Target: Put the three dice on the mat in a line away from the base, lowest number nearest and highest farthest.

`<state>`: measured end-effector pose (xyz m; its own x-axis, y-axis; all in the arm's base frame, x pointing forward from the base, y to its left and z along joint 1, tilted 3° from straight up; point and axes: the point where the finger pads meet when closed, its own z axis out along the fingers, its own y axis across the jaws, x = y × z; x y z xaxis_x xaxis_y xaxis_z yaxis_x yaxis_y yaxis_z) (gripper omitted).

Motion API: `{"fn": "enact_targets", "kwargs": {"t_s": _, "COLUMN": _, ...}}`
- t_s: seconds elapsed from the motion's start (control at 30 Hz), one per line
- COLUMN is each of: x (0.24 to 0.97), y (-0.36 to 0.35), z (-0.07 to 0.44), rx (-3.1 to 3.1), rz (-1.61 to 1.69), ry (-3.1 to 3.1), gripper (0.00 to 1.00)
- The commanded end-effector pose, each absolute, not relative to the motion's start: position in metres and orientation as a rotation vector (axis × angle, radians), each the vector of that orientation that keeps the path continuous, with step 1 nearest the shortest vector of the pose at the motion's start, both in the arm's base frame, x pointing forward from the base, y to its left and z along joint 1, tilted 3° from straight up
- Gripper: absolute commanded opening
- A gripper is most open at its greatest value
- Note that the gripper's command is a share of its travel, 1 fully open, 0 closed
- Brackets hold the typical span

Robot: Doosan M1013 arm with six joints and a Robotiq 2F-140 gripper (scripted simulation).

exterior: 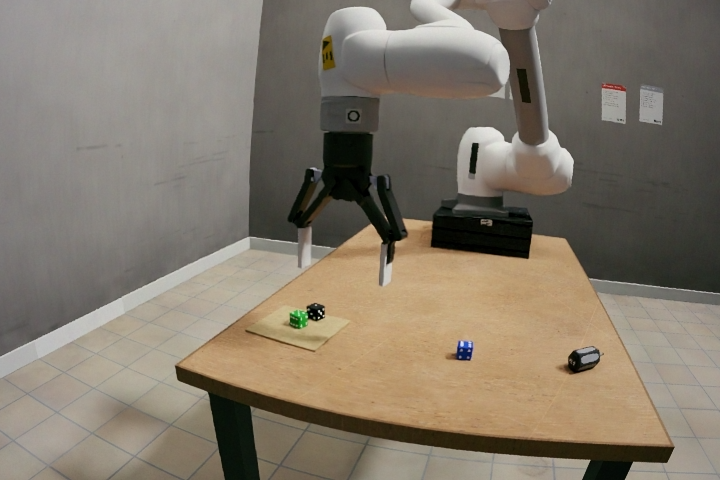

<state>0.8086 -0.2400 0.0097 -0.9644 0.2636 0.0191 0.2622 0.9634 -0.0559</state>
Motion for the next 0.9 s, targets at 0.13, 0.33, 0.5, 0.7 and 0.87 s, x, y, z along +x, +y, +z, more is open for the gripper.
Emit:
{"fn": "enact_targets", "kwargs": {"t_s": 0.13, "x": 0.824, "y": -0.13, "z": 0.0, "rx": -0.17, "rz": 0.079, "ry": -3.108, "gripper": 1.0}}
{"fn": "enact_targets", "kwargs": {"t_s": 0.33, "x": 0.824, "y": -0.059, "z": -0.006, "rx": -0.009, "rz": 0.077, "ry": -3.11, "gripper": 1.0}}
{"fn": "enact_targets", "kwargs": {"t_s": 0.5, "x": 0.823, "y": -0.029, "z": -0.009, "rx": 0.06, "rz": 0.077, "ry": -3.108, "gripper": 1.0}}
{"fn": "enact_targets", "kwargs": {"t_s": 0.7, "x": 0.823, "y": -0.029, "z": -0.009, "rx": 0.06, "rz": 0.077, "ry": -3.108, "gripper": 0.32}}
{"fn": "enact_targets", "kwargs": {"t_s": 0.87, "x": 0.823, "y": -0.029, "z": -0.009, "rx": 0.06, "rz": 0.077, "ry": -3.108, "gripper": 0.32}}
